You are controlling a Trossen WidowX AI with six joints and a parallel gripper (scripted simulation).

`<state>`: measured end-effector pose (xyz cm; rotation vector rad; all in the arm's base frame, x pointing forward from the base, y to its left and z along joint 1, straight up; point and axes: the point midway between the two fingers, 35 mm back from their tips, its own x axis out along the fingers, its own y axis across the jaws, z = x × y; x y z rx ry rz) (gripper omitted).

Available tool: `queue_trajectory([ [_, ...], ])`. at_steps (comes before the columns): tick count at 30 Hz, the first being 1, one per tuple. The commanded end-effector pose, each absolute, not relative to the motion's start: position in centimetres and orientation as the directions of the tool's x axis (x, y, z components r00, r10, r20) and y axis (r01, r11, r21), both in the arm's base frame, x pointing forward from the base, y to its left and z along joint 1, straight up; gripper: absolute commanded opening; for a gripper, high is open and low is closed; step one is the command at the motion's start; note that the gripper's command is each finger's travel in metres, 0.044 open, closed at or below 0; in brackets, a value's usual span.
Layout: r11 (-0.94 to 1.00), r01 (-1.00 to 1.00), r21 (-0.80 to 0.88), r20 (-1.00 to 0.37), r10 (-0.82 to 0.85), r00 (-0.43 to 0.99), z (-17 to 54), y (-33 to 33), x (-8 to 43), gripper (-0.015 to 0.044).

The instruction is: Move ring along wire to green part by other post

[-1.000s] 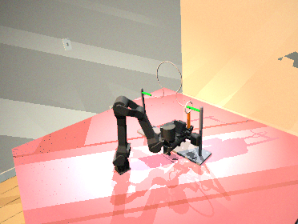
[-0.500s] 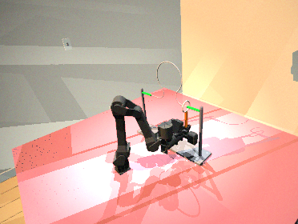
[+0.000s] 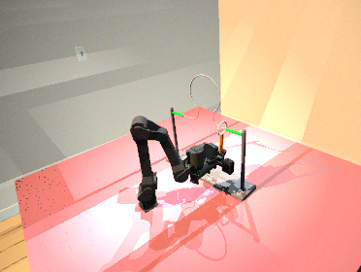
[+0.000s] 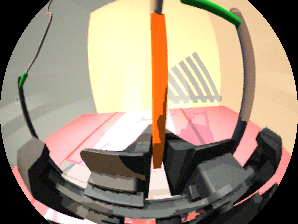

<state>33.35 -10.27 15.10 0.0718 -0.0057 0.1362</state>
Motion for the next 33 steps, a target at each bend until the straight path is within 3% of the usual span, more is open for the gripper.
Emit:
queue_trajectory([
  [1, 0.985, -0.134, 0.107, 0.013, 0.133, 0.991, 15.2, -9.5, 33.2, -0.0150],
  [16, 0.955, -0.135, 0.263, -0.039, 0.150, 0.988, 15.8, -6.7, 32.2, -0.0150],
  [33, 0.820, -0.124, 0.559, -0.103, 0.217, 0.971, 18.2, -1.9, 30.5, -0.0150],
])
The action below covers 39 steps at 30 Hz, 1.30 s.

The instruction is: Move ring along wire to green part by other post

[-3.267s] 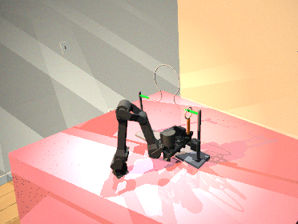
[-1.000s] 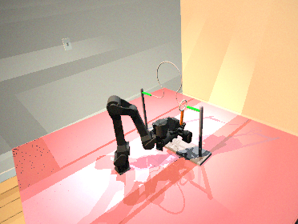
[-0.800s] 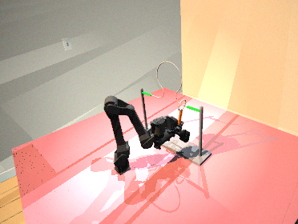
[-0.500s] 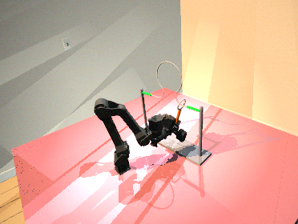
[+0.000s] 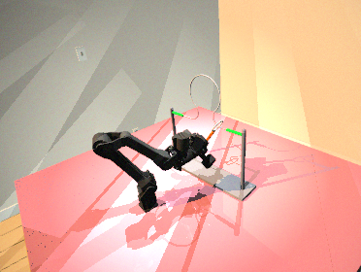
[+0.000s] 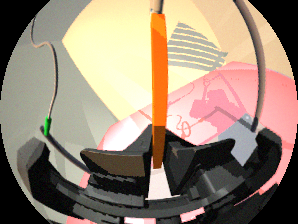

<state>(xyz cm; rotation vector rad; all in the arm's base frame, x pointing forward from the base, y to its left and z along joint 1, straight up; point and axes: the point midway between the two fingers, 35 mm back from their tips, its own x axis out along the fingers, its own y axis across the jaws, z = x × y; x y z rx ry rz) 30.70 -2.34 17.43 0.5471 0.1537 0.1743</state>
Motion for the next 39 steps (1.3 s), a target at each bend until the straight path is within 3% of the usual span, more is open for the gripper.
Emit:
queue_trajectory([
  [1, 0.810, -0.123, 0.574, -0.110, 0.225, 0.968, 18.4, -1.7, 30.3, -0.0150],
  [21, 0.505, -0.081, 0.859, -0.208, 0.489, 0.847, 23.9, 1.6, 26.1, -0.0150],
  [39, 0.188, -0.034, 0.982, -0.086, 0.595, 0.799, 29.0, 3.1, 25.1, -0.0150],
])
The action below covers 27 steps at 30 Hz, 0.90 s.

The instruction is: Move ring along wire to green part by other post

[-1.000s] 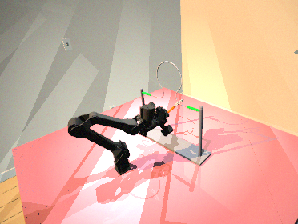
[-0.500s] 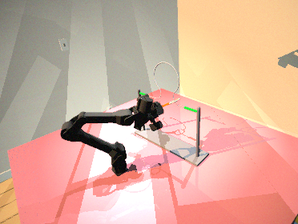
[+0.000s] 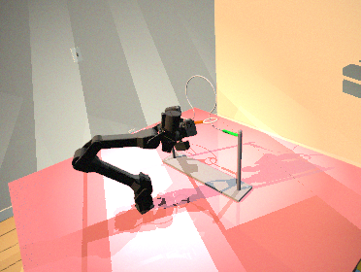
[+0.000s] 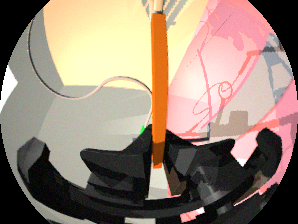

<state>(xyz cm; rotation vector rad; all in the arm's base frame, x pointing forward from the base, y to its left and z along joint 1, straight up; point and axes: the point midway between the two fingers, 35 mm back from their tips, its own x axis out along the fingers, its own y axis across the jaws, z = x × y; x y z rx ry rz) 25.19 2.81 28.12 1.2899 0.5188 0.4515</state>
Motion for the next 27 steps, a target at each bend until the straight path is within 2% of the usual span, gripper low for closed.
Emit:
queue_trajectory([
  [1, 0.170, -0.031, 0.985, -0.078, 0.597, 0.799, 29.3, 3.1, 25.1, -0.0150],
  [14, -0.092, 0.006, 0.996, 0.050, 0.602, 0.797, 33.3, 3.2, 25.0, -0.0150],
  [27, -0.350, 0.045, 0.936, 0.176, 0.576, 0.799, 37.3, 2.3, 25.1, -0.0150],
])
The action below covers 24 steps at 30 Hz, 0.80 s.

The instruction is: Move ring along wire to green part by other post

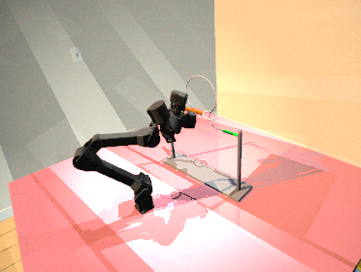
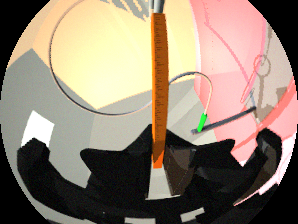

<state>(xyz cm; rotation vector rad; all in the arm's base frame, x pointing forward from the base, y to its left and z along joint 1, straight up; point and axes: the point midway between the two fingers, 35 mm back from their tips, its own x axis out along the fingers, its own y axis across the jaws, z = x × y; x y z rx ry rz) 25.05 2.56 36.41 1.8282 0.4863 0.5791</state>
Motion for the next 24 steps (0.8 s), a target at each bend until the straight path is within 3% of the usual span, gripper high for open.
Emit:
queue_trajectory([
  [1, -0.365, 0.048, 0.930, 0.184, 0.573, 0.799, 37.6, 2.2, 25.1, -0.0150],
  [24, -0.576, 0.086, 0.813, 0.286, 0.523, 0.803, 41.6, -0.4, 25.4, -0.0150],
])
